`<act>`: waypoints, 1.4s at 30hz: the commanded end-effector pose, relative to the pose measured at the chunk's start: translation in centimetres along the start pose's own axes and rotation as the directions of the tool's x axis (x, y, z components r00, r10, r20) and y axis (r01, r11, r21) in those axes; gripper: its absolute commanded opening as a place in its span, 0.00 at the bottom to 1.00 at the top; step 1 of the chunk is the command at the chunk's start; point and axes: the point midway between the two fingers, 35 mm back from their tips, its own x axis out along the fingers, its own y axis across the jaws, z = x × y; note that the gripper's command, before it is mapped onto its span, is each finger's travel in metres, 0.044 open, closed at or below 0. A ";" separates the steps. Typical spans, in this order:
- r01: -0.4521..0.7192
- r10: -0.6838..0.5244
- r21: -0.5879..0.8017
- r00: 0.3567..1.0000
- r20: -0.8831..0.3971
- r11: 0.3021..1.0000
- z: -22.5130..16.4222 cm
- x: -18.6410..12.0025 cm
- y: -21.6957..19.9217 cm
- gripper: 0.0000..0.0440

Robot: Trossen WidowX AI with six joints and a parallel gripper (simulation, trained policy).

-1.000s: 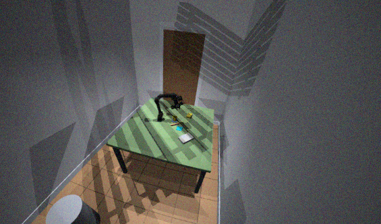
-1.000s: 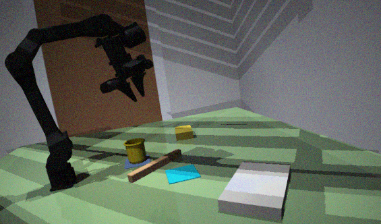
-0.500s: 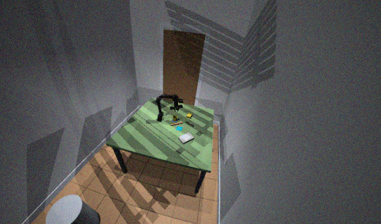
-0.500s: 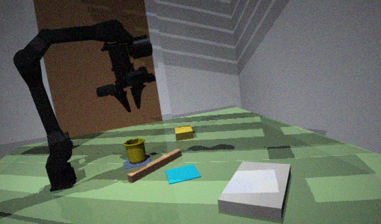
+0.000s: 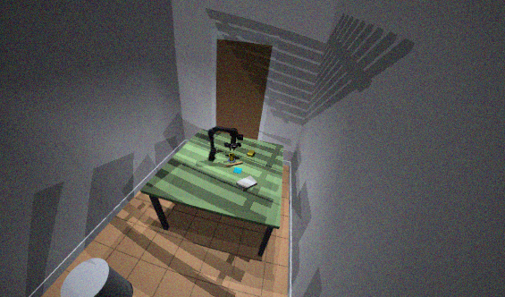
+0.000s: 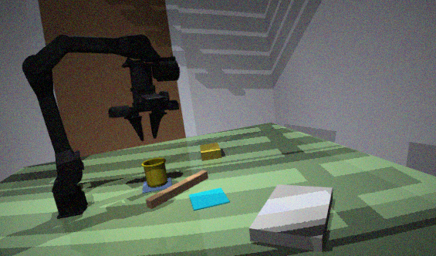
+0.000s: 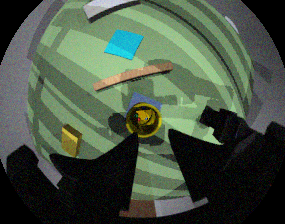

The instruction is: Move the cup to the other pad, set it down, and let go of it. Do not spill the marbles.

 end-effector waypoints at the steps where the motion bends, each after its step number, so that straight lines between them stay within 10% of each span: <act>1: 0.038 -0.038 0.019 0.999 0.006 0.999 0.1 1.1 -0.3 0.40; 42: 0.181 -0.180 -0.020 0.983 0.028 0.983 -0.6 11.1 -1.8 0.43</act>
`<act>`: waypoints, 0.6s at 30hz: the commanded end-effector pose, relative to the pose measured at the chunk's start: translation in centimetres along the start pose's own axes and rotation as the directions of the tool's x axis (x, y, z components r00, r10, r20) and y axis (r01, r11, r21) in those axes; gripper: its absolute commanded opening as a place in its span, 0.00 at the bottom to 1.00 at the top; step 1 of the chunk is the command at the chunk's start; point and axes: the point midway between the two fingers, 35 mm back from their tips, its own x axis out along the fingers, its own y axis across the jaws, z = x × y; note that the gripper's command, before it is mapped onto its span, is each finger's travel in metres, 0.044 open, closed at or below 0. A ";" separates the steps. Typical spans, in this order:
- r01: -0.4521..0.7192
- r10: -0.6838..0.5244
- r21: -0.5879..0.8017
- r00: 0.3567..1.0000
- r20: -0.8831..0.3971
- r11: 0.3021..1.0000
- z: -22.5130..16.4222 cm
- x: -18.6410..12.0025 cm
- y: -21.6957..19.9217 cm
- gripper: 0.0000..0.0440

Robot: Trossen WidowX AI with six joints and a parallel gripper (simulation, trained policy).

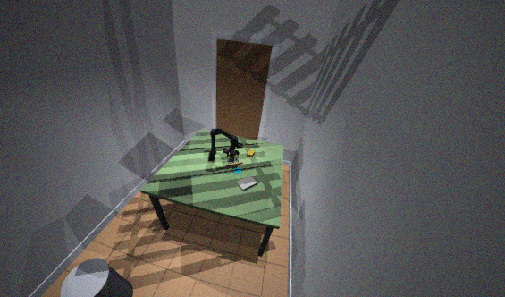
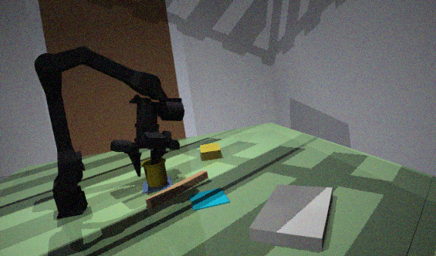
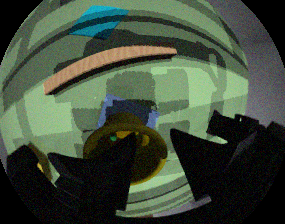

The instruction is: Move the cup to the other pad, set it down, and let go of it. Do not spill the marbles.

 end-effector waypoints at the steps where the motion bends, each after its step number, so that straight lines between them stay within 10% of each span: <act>1: 0.015 -0.015 -0.030 1.000 0.004 0.999 -0.1 1.2 -0.2 0.43; 9: -0.009 0.010 -0.073 1.000 0.018 0.997 0.3 1.8 0.0 0.05; 18: -0.062 0.063 -0.060 0.998 0.018 0.996 0.8 0.3 0.2 0.00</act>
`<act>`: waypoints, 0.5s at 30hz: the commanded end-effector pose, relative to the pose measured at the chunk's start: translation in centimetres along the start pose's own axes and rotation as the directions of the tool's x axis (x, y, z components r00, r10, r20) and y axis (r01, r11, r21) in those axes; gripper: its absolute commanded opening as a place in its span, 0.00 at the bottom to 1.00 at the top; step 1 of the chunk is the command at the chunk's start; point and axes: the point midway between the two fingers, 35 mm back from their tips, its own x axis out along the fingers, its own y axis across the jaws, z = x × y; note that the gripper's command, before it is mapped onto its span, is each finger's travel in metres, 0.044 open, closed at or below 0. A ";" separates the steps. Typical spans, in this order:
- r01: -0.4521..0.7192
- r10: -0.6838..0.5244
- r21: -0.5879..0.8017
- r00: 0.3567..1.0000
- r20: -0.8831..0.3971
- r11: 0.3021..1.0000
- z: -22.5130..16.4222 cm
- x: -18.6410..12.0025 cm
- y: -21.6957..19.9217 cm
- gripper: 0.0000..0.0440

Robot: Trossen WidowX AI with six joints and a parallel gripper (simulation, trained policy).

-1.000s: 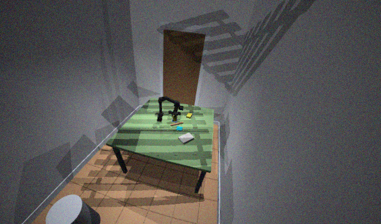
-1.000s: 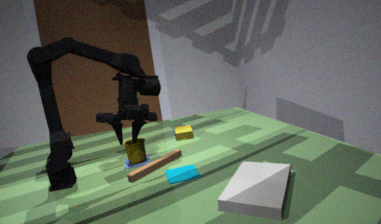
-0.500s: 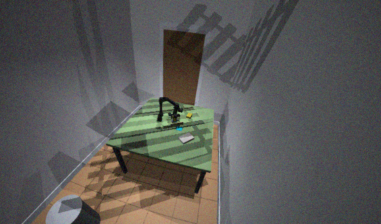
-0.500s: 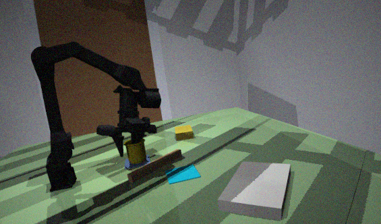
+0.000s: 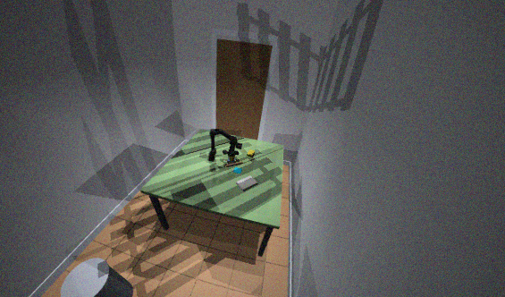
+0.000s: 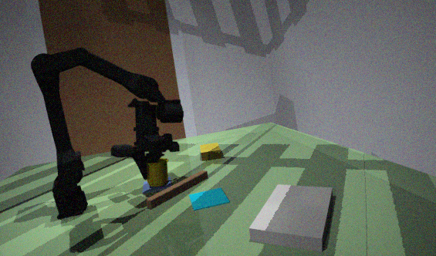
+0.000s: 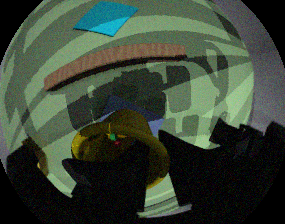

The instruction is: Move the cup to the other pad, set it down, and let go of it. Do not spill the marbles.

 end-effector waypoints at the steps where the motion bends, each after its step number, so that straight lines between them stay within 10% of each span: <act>1: -0.027 0.027 0.009 1.000 0.009 1.000 0.4 -0.8 0.0 0.00; 15: -0.130 0.130 0.123 0.992 0.010 0.984 1.9 -5.0 -0.4 0.02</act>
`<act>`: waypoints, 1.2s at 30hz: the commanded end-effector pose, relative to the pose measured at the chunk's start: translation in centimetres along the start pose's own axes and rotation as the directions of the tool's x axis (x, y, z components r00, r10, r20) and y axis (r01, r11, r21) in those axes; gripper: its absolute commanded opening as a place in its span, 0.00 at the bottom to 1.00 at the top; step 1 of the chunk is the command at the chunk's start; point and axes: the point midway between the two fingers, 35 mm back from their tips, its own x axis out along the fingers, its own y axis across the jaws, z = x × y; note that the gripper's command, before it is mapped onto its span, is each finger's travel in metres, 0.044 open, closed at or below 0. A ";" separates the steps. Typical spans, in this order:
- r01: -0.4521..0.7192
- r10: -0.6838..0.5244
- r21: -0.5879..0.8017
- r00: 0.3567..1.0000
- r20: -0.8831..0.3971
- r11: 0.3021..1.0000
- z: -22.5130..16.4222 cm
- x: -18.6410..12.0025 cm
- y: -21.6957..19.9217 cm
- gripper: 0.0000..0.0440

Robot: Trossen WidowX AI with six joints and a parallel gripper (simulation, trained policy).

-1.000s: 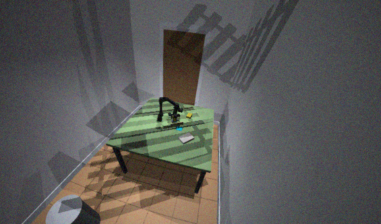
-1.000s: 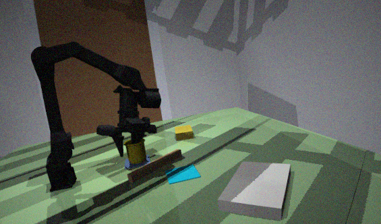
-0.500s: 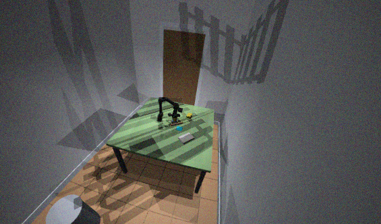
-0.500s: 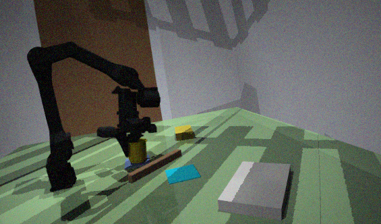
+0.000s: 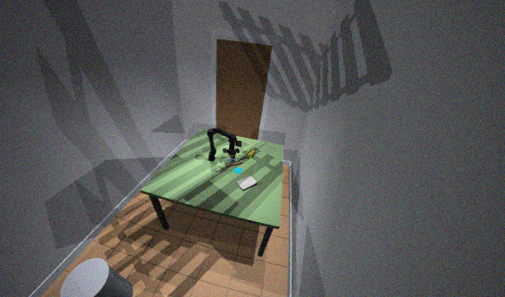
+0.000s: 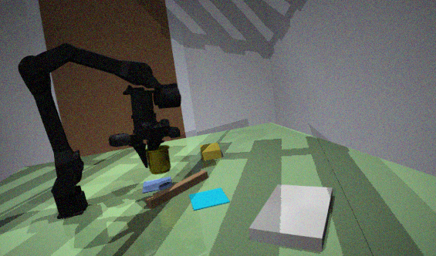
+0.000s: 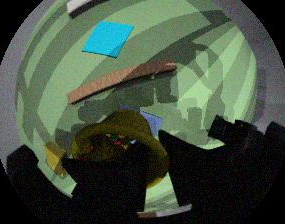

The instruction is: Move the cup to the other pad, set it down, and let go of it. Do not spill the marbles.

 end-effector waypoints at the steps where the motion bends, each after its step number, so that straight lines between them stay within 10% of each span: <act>1: -0.047 0.047 0.042 0.999 0.000 0.998 0.6 -1.7 0.3 0.02; 36: -0.258 0.218 0.312 0.963 0.158 0.914 11.6 -3.2 3.1 0.00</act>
